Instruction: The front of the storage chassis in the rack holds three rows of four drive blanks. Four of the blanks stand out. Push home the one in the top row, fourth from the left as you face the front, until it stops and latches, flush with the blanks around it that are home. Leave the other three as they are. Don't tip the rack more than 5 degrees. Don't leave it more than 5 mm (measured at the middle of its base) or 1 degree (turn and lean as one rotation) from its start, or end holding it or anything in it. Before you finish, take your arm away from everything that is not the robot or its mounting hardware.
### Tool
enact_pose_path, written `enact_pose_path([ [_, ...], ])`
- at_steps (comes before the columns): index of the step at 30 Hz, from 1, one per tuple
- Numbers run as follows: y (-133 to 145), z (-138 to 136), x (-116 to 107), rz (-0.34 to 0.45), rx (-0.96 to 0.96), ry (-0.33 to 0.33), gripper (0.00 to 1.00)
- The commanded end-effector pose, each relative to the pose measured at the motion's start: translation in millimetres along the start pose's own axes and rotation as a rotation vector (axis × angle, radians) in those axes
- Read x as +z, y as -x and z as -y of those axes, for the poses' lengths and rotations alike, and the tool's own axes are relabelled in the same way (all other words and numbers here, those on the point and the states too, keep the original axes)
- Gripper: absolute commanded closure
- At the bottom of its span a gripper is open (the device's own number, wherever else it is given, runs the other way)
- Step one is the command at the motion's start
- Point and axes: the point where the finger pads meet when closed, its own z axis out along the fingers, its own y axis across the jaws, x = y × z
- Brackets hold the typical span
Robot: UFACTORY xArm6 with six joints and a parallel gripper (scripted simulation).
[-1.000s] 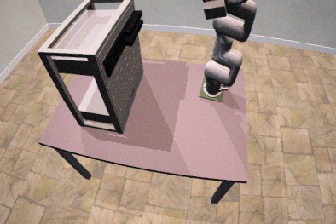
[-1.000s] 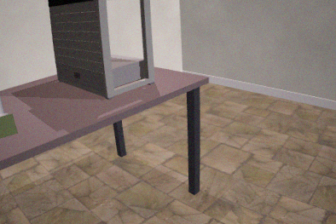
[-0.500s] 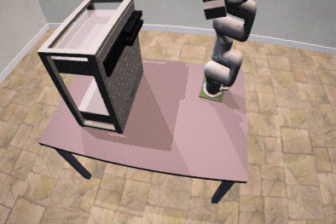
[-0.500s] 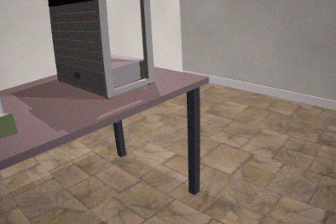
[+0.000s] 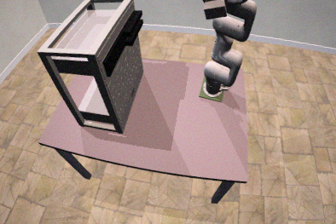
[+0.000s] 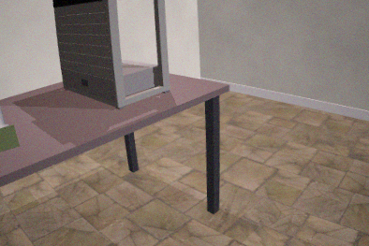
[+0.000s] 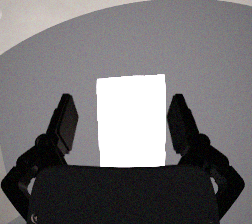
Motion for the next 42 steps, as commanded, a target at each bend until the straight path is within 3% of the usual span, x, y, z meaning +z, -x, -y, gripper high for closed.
enact_pose_path([
  [1,1.4,-1.0,-0.1,0.003,0.003,0.003,0.00],
  [42,-6.3,-10.6,-0.4,0.003,0.151,0.065,0.00],
])
